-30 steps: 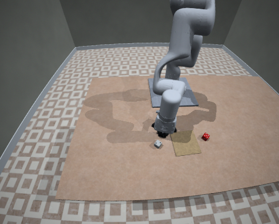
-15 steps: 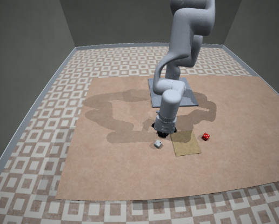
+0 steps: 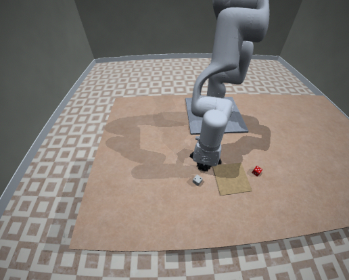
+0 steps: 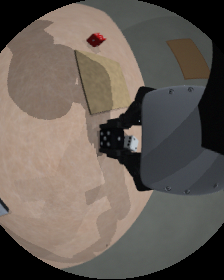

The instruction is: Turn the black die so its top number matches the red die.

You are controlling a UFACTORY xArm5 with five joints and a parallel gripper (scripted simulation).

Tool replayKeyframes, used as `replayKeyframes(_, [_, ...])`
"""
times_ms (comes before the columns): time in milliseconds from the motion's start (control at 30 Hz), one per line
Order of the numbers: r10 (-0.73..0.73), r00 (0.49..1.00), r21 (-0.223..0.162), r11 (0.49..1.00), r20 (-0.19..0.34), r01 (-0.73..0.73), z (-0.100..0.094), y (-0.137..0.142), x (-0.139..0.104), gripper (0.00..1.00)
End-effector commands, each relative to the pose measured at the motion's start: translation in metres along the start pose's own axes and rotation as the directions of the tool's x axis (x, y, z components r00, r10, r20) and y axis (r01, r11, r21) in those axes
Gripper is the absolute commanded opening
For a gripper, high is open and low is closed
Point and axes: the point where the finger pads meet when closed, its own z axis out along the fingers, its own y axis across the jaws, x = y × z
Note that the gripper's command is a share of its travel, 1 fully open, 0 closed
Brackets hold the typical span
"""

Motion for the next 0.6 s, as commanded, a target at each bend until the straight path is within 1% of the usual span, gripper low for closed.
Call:
replayKeyframes(0, [0.0, 1.0, 0.0, 1.0, 0.005, 0.0, -0.02, 0.0, -0.002, 0.27])
replayKeyframes(200, [0.0, 1.0, 0.0, 1.0, 0.005, 0.0, -0.064, 0.001, -0.002, 0.27])
replayKeyframes(300, [0.0, 1.0, 0.0, 1.0, 0.005, 0.0, -0.081, 0.001, -0.001, 0.27])
replayKeyframes(367, [0.0, 1.0, 0.0, 1.0, 0.005, 0.0, -0.088, 0.001, -0.001, 0.27])
replayKeyframes(567, [0.0, 1.0, 0.0, 1.0, 0.005, 0.0, -0.092, 0.001, -0.001, 0.27])
